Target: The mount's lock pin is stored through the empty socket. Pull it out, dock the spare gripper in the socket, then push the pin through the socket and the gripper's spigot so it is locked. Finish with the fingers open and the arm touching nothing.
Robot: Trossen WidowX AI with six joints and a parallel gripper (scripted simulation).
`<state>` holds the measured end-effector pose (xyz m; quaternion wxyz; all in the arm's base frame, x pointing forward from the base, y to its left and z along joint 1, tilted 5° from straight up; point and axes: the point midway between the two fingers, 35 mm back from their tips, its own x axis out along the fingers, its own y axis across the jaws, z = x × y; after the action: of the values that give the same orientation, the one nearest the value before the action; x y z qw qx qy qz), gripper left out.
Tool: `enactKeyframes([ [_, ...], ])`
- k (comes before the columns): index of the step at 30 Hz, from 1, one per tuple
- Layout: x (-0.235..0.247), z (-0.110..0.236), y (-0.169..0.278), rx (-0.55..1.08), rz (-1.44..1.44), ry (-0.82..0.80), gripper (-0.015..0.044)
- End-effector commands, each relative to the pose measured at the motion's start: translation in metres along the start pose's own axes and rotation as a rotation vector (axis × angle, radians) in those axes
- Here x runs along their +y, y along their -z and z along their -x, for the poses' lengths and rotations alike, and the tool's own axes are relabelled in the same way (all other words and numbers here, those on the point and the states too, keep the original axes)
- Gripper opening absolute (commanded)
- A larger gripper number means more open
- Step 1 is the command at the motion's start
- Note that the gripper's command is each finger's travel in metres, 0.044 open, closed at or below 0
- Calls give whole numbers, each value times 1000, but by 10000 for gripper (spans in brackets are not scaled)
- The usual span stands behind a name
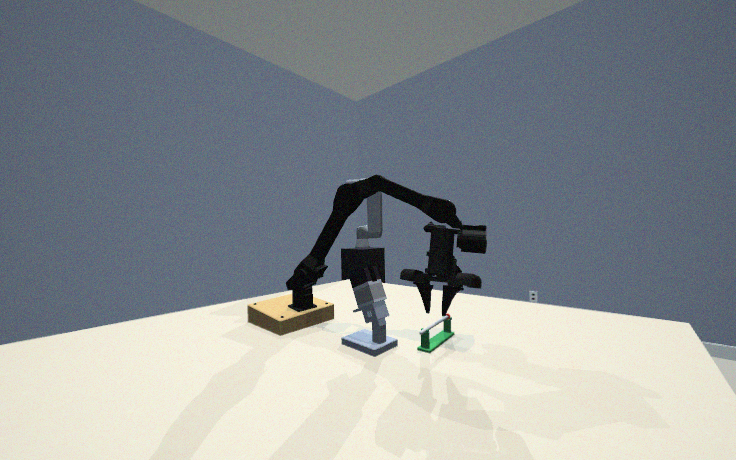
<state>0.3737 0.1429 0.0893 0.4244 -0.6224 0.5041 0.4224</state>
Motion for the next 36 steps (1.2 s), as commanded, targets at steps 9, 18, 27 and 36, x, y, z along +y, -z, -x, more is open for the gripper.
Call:
enactKeyframes([
  [9,0,-21,-4,5,2,0,180],
  [18,0,-35,-8,5,2,0,180],
  [27,1,-49,-12,5,2,0,180],
  [36,2,-55,-13,5,2,0,180],
])
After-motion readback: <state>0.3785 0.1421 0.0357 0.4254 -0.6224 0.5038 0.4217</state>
